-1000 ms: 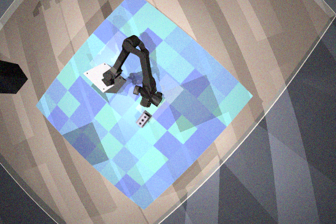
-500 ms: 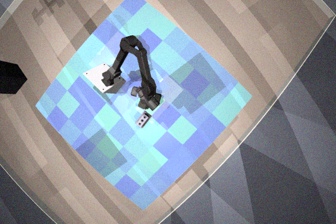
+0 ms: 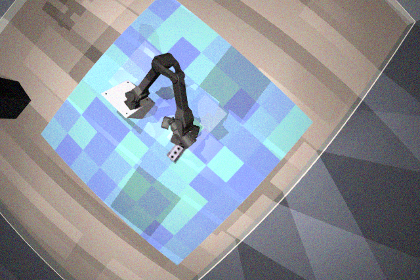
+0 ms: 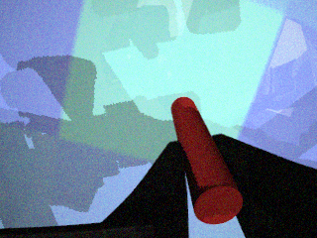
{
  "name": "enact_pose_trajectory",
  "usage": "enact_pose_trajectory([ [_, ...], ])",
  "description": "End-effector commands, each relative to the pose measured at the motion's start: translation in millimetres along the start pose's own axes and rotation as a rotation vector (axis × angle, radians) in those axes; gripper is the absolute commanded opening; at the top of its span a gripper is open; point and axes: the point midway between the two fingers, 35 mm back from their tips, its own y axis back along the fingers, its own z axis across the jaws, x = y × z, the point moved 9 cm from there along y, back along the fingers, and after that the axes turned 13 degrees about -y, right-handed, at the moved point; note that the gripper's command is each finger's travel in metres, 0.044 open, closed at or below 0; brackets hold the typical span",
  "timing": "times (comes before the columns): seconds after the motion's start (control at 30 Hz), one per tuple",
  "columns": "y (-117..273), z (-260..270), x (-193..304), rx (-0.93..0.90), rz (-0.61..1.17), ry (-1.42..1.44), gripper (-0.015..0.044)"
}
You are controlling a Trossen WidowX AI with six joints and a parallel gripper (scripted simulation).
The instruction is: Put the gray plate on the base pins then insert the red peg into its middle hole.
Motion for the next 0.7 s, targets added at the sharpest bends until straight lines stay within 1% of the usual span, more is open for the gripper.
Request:
enact_pose_trajectory([
  [0.0, -0.4, 4.7, -10.6, 0.004, -0.003, -0.003, 0.0],
  [0.67, 1.4, 24.6, -69.3, 0.001, -0.005, 0.002, 0.0],
])
